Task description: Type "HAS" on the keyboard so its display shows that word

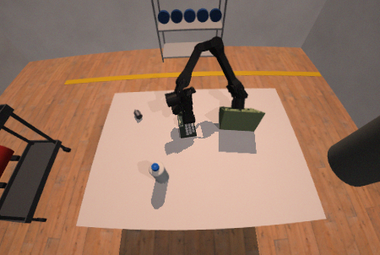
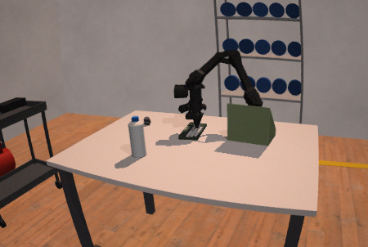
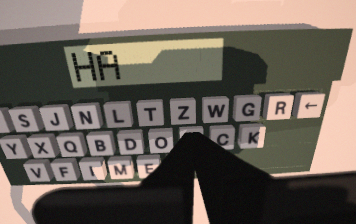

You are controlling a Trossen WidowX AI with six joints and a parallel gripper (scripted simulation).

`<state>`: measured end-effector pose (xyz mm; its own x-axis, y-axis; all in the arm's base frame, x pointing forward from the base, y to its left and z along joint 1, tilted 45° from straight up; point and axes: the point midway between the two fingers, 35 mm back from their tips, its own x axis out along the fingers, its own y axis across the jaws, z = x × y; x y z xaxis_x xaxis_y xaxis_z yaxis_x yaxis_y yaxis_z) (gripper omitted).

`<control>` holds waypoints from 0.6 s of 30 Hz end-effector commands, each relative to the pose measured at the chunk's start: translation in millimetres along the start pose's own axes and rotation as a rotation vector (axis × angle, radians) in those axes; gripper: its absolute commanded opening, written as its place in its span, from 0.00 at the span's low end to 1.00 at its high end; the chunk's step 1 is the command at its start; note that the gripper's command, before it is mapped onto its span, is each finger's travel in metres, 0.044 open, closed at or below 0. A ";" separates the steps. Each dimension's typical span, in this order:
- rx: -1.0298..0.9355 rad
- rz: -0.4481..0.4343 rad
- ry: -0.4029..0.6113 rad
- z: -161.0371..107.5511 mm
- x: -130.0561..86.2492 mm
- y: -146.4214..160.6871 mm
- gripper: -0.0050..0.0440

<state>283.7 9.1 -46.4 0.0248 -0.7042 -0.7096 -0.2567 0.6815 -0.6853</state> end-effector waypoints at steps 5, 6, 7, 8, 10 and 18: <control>0.010 0.003 -0.012 3.0 -2.1 -1.8 0.00; 0.010 0.003 -0.012 3.0 -2.0 -1.8 0.00; 0.006 0.002 -0.008 2.1 -0.7 -1.5 0.00; 0.003 0.000 -0.004 1.1 0.6 -1.1 0.00; -0.003 -0.002 0.002 -0.7 2.9 -0.5 0.00; 0.003 -0.001 0.000 0.6 2.1 -0.8 0.00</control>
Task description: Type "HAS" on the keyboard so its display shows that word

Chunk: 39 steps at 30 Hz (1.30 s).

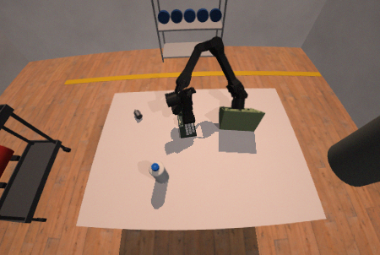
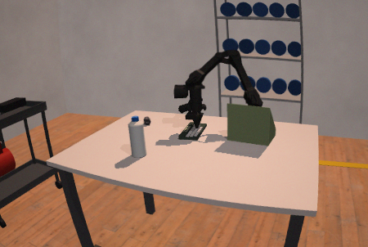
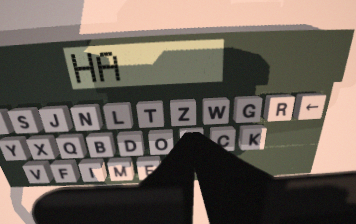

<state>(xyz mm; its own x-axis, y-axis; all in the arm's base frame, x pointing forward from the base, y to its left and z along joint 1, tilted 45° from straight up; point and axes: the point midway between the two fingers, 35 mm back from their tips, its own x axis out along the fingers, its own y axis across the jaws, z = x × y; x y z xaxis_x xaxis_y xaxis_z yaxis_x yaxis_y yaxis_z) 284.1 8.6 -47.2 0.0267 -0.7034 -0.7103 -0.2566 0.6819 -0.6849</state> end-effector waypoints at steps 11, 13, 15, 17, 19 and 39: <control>0.016 0.005 -0.017 5.6 -7.1 -1.6 0.00; 0.023 0.010 -0.024 6.7 -15.3 -2.8 0.00; 0.023 0.011 -0.024 6.4 -30.9 -2.6 0.00; 0.023 0.011 -0.023 5.6 -41.3 -2.7 0.00; 0.023 0.011 -0.023 5.6 -41.3 -2.7 0.00; 0.010 0.009 -0.009 21.7 -36.7 113.1 0.00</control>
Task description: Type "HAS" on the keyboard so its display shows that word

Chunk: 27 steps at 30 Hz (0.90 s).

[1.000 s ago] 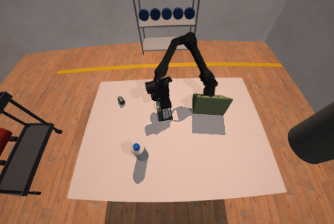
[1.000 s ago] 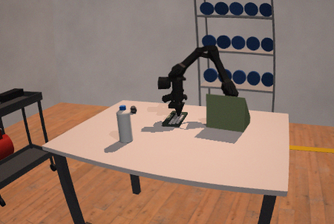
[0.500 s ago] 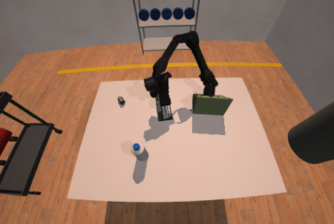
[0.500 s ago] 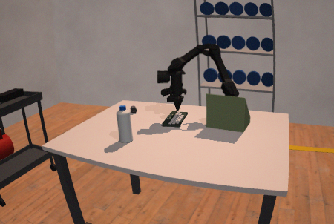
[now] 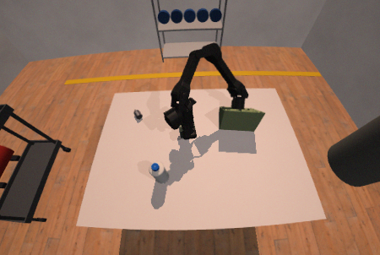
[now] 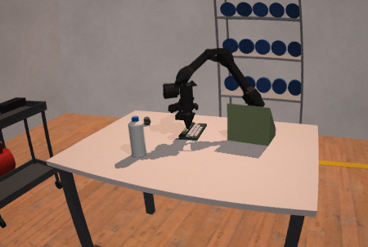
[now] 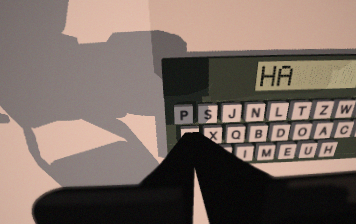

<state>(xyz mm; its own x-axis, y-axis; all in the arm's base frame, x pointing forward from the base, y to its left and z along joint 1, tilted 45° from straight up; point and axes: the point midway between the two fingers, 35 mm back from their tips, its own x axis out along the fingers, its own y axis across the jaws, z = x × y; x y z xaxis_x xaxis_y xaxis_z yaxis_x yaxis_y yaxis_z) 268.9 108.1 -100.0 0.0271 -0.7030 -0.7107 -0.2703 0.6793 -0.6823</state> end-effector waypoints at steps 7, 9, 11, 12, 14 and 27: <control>0.012 -0.004 0.002 3.5 15.4 2.1 0.00; 0.012 -0.002 0.003 3.5 16.2 2.3 0.00; 0.012 -0.003 0.003 3.6 18.0 2.2 0.00; 0.012 -0.003 0.003 3.6 19.2 2.2 0.00; 0.012 -0.004 0.002 3.7 22.0 2.1 0.00; 0.016 0.002 -0.001 5.0 32.0 2.6 0.00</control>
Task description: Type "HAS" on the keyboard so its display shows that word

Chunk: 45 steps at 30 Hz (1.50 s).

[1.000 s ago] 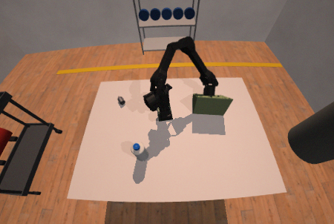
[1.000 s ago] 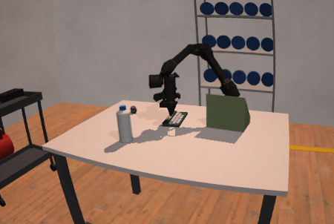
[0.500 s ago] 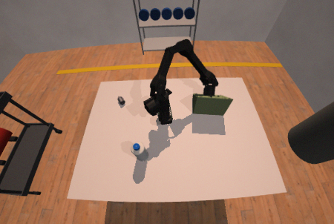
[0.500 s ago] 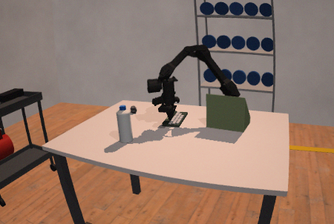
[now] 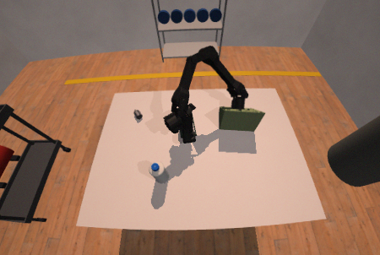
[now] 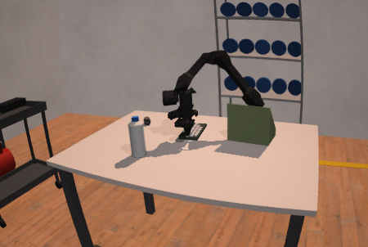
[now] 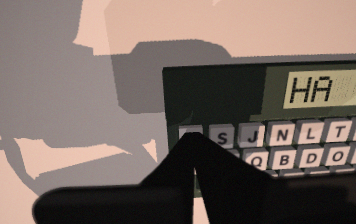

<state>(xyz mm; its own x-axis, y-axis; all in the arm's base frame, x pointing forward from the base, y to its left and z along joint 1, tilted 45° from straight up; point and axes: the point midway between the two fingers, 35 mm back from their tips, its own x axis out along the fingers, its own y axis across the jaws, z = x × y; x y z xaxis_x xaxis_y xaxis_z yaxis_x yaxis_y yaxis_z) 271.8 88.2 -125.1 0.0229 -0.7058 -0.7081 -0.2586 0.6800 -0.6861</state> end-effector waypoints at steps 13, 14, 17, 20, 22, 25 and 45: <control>0.013 0.010 -0.017 4.9 -4.0 -0.9 0.00; 0.013 0.010 -0.017 4.9 -4.0 -0.9 0.00; 0.013 0.010 -0.017 4.9 -3.6 -0.9 0.00; 0.007 0.006 -0.010 3.0 -0.7 -0.7 0.00; 0.002 0.002 -0.004 1.1 1.9 -0.6 0.00; 0.002 0.001 -0.003 1.2 2.8 -0.4 0.00; 0.026 0.022 -0.031 9.5 -16.7 -1.0 0.00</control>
<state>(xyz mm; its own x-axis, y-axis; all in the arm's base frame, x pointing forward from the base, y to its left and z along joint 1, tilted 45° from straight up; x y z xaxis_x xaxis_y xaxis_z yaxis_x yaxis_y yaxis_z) 272.6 88.1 -126.2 0.0252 -0.7040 -0.7098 -0.2569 0.6816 -0.6852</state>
